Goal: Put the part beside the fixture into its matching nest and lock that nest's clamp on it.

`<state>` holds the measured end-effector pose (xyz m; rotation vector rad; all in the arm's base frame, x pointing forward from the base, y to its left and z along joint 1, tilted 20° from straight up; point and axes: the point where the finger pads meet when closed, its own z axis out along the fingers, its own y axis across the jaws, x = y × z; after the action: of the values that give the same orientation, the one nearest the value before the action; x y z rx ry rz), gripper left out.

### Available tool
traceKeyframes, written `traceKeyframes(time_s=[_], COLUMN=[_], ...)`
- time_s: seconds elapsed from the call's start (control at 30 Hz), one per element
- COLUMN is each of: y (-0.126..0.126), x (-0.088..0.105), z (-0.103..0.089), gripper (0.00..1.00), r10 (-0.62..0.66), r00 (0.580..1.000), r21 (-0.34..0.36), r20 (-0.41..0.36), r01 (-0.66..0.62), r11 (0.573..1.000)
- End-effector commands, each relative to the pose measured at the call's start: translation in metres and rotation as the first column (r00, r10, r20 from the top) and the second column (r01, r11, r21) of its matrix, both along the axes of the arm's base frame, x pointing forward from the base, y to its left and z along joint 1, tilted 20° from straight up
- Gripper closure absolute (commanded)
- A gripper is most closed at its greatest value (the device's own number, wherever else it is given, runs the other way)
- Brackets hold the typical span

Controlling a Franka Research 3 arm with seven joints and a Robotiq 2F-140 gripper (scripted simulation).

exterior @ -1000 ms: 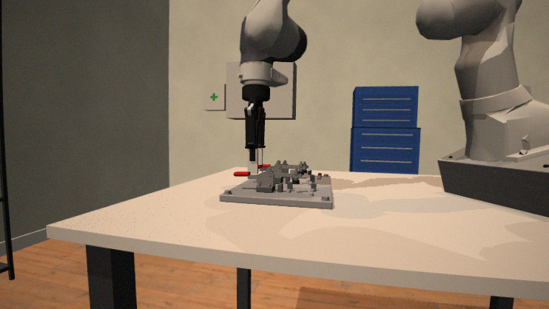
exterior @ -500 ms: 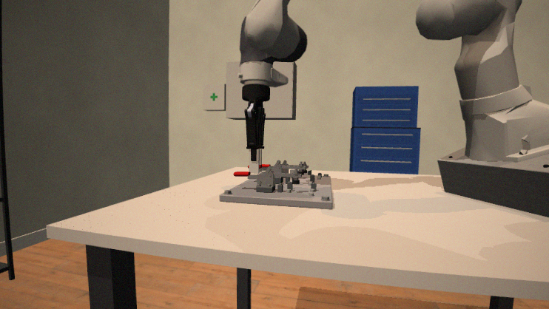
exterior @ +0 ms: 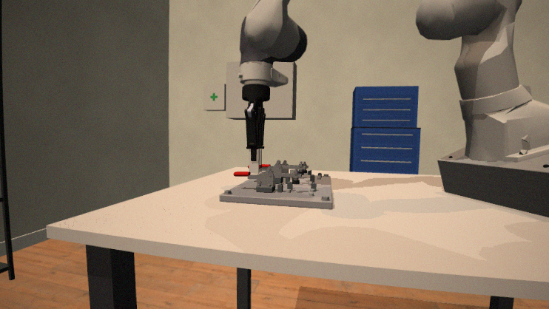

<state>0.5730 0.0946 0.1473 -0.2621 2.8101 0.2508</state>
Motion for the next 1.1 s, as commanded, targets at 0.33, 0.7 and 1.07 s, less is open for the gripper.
traceKeyframes(time_s=[0.33, 0.7, 1.07], y=[-0.0008, -0.0011, -0.0020], x=[0.0015, 0.0009, -0.0015], z=[0.0010, 0.0017, 0.0047], gripper=[1.00, 1.00, 1.00], r10=[-0.006, -0.006, -0.006], r00=[1.000, 1.000, 1.000], r21=[0.001, 0.001, 0.001], r20=[0.002, 0.002, 0.002], r01=[0.006, 0.006, 0.006], r11=[1.000, 1.000, 1.000])
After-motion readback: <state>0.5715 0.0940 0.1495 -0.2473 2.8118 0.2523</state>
